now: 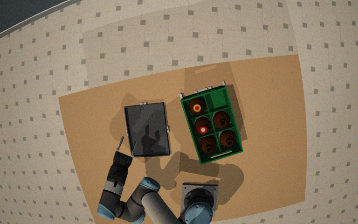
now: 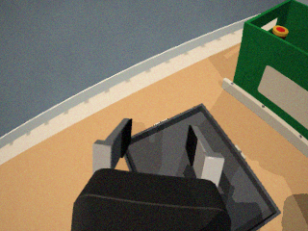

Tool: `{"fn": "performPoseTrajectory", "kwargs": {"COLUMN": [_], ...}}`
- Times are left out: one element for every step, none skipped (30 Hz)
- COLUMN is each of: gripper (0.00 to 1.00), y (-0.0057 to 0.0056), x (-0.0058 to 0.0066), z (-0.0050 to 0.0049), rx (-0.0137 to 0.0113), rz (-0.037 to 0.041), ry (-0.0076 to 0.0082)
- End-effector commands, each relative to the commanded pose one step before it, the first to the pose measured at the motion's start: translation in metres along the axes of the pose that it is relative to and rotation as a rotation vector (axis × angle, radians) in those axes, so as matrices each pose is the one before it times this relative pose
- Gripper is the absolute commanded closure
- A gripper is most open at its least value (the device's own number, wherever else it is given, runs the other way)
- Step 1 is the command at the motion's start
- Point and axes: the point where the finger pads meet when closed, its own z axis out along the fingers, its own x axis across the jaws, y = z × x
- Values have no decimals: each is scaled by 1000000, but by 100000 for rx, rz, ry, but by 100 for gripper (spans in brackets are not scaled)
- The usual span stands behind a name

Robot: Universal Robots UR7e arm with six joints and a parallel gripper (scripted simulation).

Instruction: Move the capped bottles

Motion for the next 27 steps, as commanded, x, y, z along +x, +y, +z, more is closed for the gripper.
{"fn": "performPoseTrajectory", "kwargs": {"gripper": [0, 0, 0, 0, 0, 0, 0, 0, 0, 0, 0, 0, 0, 0, 0, 0, 0, 0, 0, 0, 0, 0, 0, 0, 0, 0, 0], "y": [-370, 0, 0, 0, 0, 0, 0, 0, 0, 0, 0, 0, 0, 0, 0, 0, 0, -2366, -2366, -2366, -2366, -2366, -2366, -2366, -2366, -2366, -2366], "x": [-236, 0, 0, 0, 0, 0, 0, 0, 0, 0, 0, 0, 0, 0, 0, 0, 0, -674, -673, -673, -673, -673, -673, -673, -673, -673, -673], "z": [-217, 0, 0, 0, 0, 0, 0, 0, 0, 0, 0, 0, 0, 0, 0, 0, 0, -2249, -2249, -2249, -2249, -2249, -2249, -2249, -2249, -2249, -2249], "rx": [47, 0, 0, 0, 0, 0, 0, 0, 0, 0, 0, 0, 0, 0, 0, 0, 0, 0, 0, 0, 0, 0, 0, 0, 0, 0, 0], "rz": [102, 0, 0, 0, 0, 0, 0, 0, 0, 0, 0, 0, 0, 0, 0, 0, 0, 0, 0, 0, 0, 0, 0, 0, 0, 0, 0], "ry": [-78, 0, 0, 0, 0, 0, 0, 0, 0, 0, 0, 0, 0, 0, 0, 0, 0, 0, 0, 0, 0, 0, 0, 0, 0, 0, 0]}}
